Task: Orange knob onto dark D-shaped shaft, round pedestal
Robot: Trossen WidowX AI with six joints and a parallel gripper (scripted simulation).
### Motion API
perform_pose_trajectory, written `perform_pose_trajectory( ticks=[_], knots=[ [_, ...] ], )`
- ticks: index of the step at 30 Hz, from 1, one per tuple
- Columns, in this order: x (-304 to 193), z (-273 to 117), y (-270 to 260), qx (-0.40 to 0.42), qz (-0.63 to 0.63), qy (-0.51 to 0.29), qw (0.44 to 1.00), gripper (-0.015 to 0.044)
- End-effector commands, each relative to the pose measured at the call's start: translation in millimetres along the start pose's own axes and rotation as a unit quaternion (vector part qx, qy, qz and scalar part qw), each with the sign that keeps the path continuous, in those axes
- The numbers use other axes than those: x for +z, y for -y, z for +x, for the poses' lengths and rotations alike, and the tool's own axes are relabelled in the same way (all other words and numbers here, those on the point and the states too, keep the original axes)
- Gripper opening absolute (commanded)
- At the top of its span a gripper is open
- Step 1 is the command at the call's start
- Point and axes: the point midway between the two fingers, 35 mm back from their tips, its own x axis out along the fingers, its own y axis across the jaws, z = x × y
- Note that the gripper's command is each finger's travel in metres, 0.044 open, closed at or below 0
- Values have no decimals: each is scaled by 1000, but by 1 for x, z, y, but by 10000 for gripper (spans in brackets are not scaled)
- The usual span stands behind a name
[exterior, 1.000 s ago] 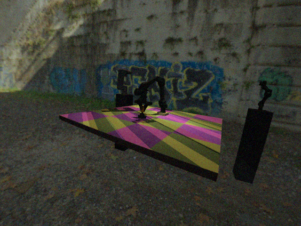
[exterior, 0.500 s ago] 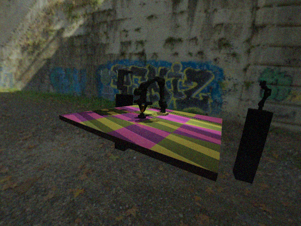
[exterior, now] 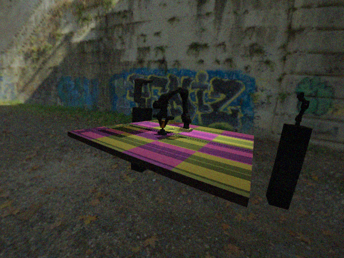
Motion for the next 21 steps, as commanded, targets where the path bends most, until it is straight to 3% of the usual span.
perform_pose_trajectory(
  ticks=[1, 8, 21],
  knots=[
    [-1, -4, -1, 0, -2, 2, 1000, 0],
    [-4, -3, -2, 0, -101, 2, 995, 0],
    [-5, -3, -3, 0, -107, 2, 994, 0]
  ],
)
